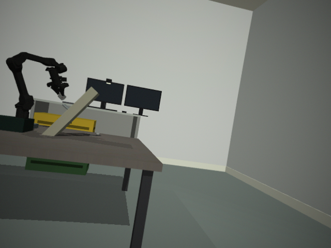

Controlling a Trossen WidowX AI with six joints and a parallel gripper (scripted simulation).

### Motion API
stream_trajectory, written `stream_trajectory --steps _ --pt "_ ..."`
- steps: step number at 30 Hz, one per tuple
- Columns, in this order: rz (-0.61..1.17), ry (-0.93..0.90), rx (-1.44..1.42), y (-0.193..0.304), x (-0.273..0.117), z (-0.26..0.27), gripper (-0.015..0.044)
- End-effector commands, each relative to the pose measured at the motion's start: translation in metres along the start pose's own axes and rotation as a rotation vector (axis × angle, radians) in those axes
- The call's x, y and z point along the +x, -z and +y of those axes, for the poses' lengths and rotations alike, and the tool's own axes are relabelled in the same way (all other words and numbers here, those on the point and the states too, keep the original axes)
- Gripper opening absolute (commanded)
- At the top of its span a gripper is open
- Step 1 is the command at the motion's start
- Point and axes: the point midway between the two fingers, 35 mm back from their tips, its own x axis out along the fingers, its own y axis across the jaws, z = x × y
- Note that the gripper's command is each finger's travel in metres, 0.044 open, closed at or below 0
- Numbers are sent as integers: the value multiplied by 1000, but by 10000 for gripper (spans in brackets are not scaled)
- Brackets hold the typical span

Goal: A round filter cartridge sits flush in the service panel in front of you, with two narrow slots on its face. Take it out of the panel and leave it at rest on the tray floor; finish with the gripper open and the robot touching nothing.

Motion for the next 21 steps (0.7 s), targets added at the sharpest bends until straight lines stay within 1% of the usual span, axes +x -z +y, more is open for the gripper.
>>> stream_trajectory --steps 1,9,15,21 --pt "0 -56 -95 4 4 20 0" --pt "-8 -173 -295 15 8 61 0" --pt "-9 -188 -321 18 10 68 0" --pt "-9 -237 -403 32 26 93 0"
